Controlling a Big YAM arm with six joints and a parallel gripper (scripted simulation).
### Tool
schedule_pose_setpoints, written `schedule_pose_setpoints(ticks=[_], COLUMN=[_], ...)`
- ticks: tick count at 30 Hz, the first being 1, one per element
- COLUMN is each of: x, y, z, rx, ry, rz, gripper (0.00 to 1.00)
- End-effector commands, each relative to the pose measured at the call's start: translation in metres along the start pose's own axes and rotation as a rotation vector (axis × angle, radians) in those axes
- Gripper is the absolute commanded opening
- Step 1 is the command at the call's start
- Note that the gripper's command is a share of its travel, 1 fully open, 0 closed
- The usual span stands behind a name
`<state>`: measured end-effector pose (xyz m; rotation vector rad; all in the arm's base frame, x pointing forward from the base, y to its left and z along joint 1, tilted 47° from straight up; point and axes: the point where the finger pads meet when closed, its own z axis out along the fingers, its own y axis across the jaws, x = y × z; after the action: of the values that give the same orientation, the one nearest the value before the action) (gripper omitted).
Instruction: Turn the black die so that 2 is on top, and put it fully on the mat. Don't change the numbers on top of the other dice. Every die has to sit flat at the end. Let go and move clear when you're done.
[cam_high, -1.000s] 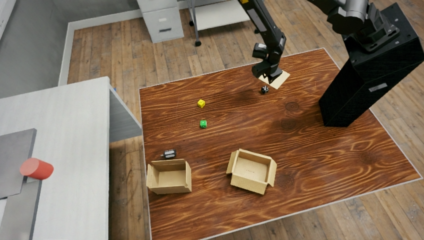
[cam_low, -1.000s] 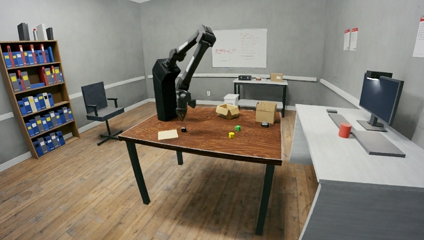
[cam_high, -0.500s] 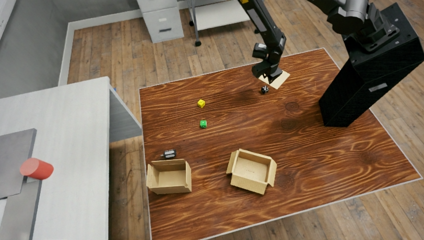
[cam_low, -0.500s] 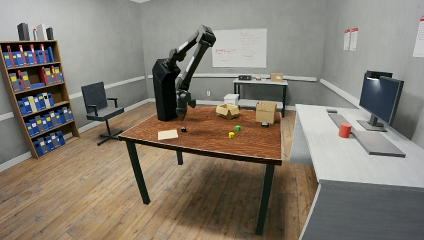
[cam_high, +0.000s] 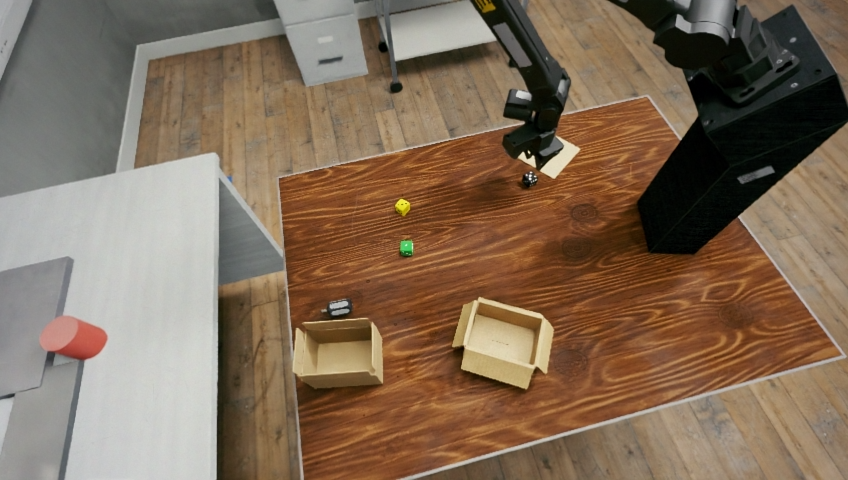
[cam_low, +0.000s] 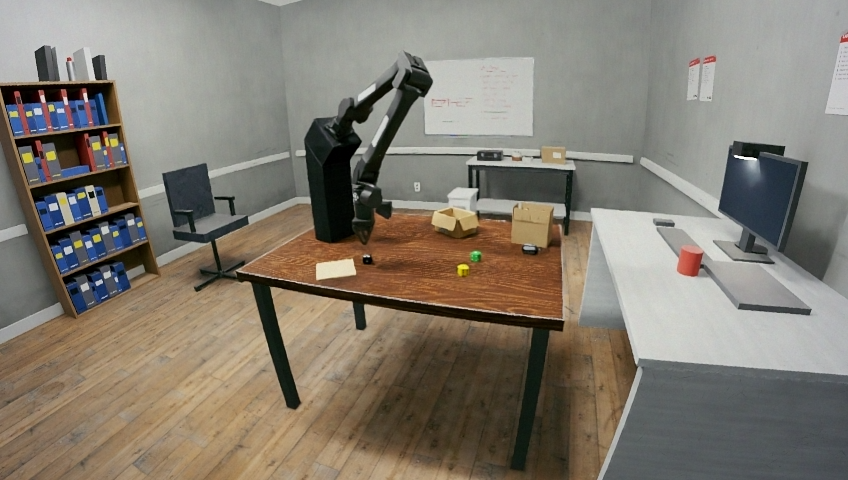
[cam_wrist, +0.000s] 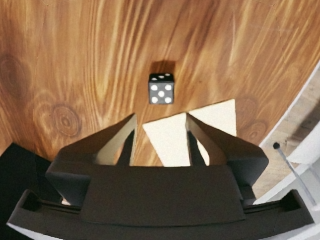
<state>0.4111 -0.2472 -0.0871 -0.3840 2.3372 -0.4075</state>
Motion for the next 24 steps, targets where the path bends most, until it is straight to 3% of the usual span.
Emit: schedule_pose_setpoints(ticks=[1,8,9,11,24], x=[0.002,-0.002,0.008,0.002,-0.002], y=[0.005,0.004,0.006,0.001,0.005], z=[0.003,0.012,0.003,0.016,0.035], rx=[-0.002,0.000,0.002,0.005,-0.002], ry=[0.001,-0.005,0.009,-0.001,-0.006], rz=[0.006,0.003,0.019,0.010,0.002], gripper=[0.45,0.45,0.45,0.45,0.45])
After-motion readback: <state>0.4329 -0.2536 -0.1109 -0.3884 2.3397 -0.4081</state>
